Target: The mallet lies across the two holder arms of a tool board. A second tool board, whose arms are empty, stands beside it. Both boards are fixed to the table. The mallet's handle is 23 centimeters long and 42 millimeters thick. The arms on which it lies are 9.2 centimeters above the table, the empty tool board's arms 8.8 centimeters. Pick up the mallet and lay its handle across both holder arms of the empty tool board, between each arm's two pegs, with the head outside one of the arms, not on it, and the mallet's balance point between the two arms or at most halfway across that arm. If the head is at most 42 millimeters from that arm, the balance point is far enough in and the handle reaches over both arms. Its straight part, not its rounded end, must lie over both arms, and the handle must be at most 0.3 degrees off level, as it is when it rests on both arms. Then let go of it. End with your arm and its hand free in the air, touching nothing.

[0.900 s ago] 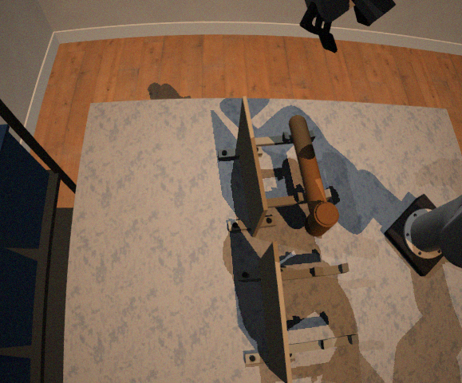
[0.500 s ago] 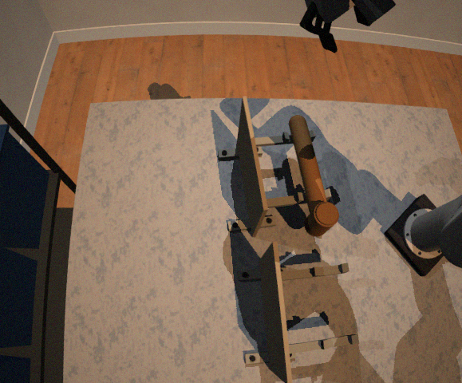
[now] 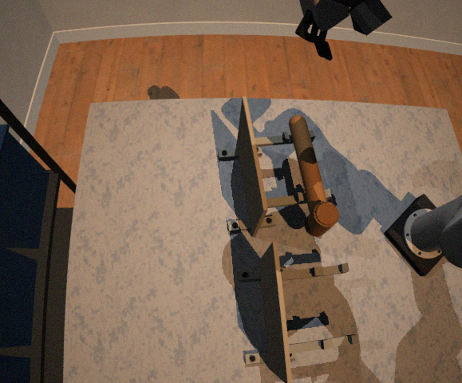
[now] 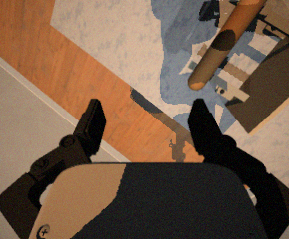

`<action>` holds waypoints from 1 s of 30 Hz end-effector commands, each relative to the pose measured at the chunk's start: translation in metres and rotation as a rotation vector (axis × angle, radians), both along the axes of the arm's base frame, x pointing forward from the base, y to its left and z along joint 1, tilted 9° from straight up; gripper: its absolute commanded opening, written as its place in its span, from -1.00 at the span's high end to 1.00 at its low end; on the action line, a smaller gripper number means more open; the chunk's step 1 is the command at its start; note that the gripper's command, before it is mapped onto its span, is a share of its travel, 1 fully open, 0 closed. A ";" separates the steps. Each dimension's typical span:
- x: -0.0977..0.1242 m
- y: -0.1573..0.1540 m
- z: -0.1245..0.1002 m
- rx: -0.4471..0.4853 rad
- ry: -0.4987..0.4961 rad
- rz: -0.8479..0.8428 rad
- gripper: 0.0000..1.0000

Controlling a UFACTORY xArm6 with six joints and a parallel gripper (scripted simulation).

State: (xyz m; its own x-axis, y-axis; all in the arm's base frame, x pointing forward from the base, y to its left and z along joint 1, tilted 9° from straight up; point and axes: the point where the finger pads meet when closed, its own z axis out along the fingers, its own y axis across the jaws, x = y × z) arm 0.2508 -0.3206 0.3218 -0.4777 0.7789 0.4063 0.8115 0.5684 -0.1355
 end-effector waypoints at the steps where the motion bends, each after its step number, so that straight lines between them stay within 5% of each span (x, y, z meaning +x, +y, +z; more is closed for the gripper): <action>1: 0.020 0.033 -0.015 -0.083 -0.069 -0.058 -1.00; 15: 0.042 0.107 -0.056 -0.182 -0.211 -0.225 -1.00; 30: 0.042 0.179 -0.110 -0.224 -0.354 -0.453 -1.00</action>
State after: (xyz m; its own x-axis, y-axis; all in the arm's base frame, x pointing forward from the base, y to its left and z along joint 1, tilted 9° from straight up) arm 0.2926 -0.1669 0.2306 -0.2336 0.9613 0.1464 0.9723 0.2304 0.0381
